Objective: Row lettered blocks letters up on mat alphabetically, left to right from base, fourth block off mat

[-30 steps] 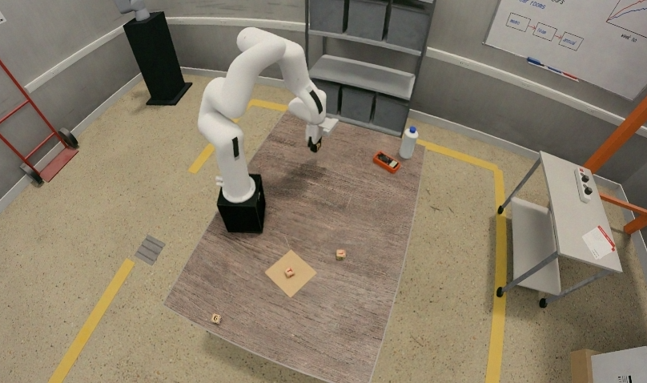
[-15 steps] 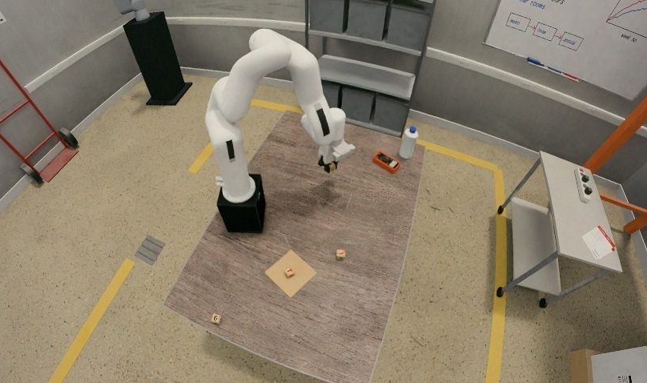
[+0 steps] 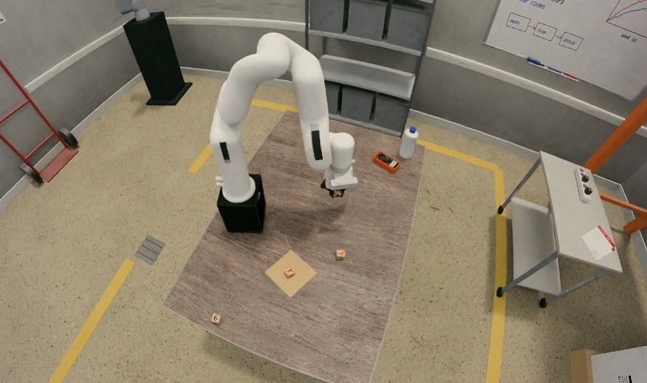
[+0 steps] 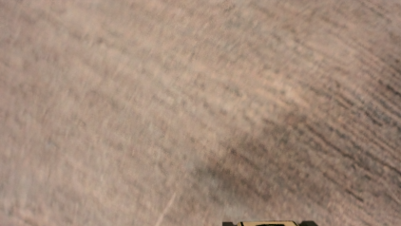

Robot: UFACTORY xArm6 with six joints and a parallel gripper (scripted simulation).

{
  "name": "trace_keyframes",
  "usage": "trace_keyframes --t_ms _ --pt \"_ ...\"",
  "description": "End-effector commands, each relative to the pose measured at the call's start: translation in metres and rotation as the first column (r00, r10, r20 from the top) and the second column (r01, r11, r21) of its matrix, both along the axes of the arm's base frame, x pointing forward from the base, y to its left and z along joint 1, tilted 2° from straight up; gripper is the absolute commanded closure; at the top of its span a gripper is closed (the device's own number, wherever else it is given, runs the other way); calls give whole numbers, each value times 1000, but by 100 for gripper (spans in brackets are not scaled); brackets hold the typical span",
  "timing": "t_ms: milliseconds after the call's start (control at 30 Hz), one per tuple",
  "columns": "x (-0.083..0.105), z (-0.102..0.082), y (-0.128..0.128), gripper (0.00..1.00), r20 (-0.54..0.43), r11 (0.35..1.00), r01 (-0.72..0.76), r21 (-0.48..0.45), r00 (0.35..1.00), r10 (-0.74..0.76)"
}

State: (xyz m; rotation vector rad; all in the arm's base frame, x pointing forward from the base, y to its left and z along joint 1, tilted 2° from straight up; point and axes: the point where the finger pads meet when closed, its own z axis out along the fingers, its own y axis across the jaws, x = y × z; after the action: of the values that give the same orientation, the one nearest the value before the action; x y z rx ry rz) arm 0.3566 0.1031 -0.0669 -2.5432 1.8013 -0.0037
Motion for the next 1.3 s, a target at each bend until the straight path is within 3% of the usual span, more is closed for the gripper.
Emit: trace_keyframes --t_ms 0,367,433,467,567,900,1100,1267 --pt "6 2 -43 72 1 990 139 6 990 -139" --pt "-11 3 -148 72 -2 871 491 11 871 -491" --pt "-11 3 -148 72 -2 871 491 11 871 -491" --pt "-20 3 -172 72 -3 823 567 12 824 -567" --pt "-27 3 -189 72 -3 784 621 12 784 -621" --pt "-78 4 -266 72 -4 531 847 11 531 -847" --pt "-92 4 -280 72 -4 466 885 10 466 -885" --pt "-93 4 -281 72 -4 462 887 10 462 -887"
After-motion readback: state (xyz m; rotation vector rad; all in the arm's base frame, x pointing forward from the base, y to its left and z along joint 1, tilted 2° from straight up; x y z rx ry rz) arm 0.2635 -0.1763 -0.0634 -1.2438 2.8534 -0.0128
